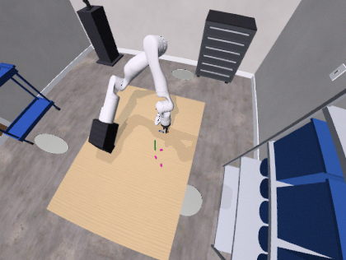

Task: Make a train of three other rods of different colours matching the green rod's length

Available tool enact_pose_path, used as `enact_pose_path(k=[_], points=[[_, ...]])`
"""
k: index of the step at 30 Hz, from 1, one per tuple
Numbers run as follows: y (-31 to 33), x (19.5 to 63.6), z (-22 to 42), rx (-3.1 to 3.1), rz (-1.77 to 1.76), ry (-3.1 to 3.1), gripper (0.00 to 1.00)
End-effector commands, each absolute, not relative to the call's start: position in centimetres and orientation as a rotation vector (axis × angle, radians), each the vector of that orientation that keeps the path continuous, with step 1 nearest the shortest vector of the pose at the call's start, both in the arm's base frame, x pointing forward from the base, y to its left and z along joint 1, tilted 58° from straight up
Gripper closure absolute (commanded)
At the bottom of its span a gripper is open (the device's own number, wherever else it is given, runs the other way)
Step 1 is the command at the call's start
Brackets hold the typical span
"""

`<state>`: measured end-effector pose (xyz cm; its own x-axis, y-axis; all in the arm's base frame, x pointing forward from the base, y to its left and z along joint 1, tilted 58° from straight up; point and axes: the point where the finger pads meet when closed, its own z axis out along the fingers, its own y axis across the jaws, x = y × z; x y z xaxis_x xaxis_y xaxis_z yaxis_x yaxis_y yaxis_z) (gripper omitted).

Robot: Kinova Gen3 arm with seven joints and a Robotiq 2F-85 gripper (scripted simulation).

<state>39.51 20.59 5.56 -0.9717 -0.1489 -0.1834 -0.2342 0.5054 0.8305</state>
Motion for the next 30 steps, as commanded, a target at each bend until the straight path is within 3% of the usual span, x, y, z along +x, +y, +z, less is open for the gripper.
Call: enact_pose_path(k=[1, 23, 24, 30], points=[[19.9, 40.0, 5.9, -0.331, 1.466, 2.645, 0.76], [13.9, 40.1, 9.6, -0.331, 1.466, 2.645, 0.76], [13.9, 40.1, 9.6, -0.331, 1.466, 2.645, 0.00], [13.9, 40.1, 9.6, -0.331, 1.466, 2.645, 0.00]])
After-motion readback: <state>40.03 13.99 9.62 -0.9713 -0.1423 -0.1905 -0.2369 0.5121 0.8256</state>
